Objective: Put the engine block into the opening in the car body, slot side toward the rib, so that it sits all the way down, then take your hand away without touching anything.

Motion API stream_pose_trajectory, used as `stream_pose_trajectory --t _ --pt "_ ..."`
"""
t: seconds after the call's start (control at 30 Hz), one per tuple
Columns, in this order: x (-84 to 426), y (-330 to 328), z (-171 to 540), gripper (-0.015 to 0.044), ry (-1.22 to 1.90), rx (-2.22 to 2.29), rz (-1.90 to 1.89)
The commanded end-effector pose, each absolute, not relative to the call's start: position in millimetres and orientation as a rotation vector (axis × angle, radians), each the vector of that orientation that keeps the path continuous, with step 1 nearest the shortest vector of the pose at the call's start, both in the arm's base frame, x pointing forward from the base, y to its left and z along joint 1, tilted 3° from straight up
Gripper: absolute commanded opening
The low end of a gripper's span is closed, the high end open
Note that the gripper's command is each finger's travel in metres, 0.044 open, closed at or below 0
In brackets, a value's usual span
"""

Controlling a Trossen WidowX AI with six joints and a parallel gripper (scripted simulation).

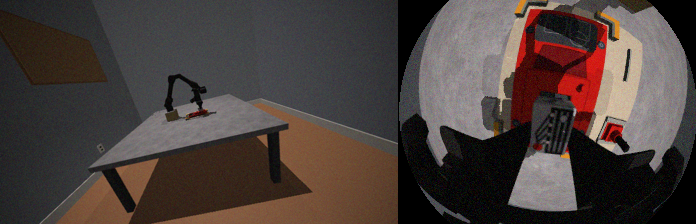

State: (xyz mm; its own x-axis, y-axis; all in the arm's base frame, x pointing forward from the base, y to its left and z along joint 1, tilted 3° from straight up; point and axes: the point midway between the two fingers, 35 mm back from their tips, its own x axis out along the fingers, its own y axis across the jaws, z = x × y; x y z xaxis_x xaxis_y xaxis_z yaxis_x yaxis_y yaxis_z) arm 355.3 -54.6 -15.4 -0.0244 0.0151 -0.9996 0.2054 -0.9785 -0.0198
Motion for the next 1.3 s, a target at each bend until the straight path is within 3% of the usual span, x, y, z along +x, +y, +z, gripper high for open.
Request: stream_pose_trajectory --t 0.0,1.27 --pt "355.3 -55.2 -16.8 0.0159 0.194 2.114 -2.164" --pt "355.1 -54.7 -26.4 0.0159 0.191 2.116 -2.166"
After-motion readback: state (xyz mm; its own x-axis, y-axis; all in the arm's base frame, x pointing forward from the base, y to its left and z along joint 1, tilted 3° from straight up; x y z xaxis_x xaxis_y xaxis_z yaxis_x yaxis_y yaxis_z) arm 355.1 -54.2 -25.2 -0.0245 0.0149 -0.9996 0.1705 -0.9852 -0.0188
